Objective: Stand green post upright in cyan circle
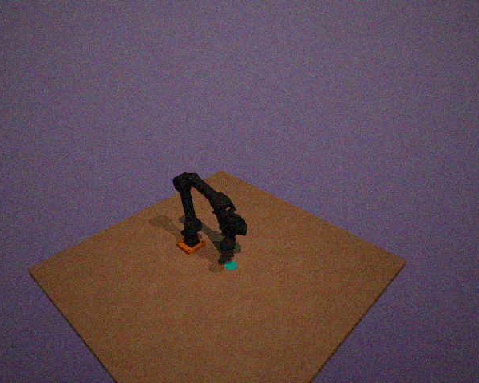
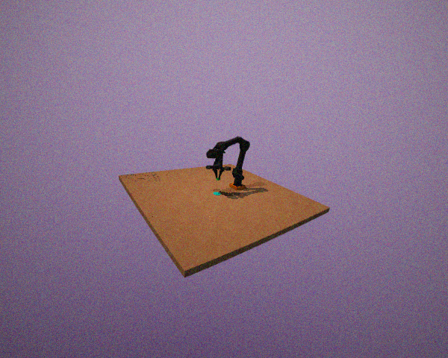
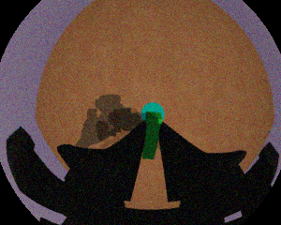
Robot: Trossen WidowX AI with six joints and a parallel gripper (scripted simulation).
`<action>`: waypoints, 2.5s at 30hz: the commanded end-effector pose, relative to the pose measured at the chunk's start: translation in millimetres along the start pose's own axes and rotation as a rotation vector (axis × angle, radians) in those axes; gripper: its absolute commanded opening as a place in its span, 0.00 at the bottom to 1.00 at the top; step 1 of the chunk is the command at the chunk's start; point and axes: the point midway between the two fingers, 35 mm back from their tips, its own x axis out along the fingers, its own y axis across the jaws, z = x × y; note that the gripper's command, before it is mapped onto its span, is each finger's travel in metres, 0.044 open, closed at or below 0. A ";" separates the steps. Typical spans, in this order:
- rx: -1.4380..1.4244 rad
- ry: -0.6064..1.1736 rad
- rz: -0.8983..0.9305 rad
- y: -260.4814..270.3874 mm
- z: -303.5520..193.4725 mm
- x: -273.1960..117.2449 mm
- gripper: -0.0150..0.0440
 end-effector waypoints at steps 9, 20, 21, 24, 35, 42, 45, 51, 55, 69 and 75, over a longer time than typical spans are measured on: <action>0.022 -0.091 0.027 -2.2 1.8 4.5 0.29; 0.043 -0.171 0.046 -5.0 3.0 7.7 0.29; 0.044 -0.178 0.047 -5.2 3.1 7.9 0.29; 0.049 -0.200 0.052 -6.0 3.4 8.6 0.29; 0.064 -0.280 0.067 -8.8 4.3 10.5 0.29; 0.072 -0.331 0.074 -10.5 4.6 11.2 0.29; 0.075 -0.353 0.077 -11.3 4.7 11.4 0.29; 0.079 -0.397 0.082 -12.7 4.7 11.6 0.29; 0.082 -0.426 0.085 -13.6 4.6 11.6 0.29; 0.085 -0.527 0.092 -16.6 3.7 10.9 0.29; 0.085 -0.570 0.094 -17.6 3.0 10.2 0.29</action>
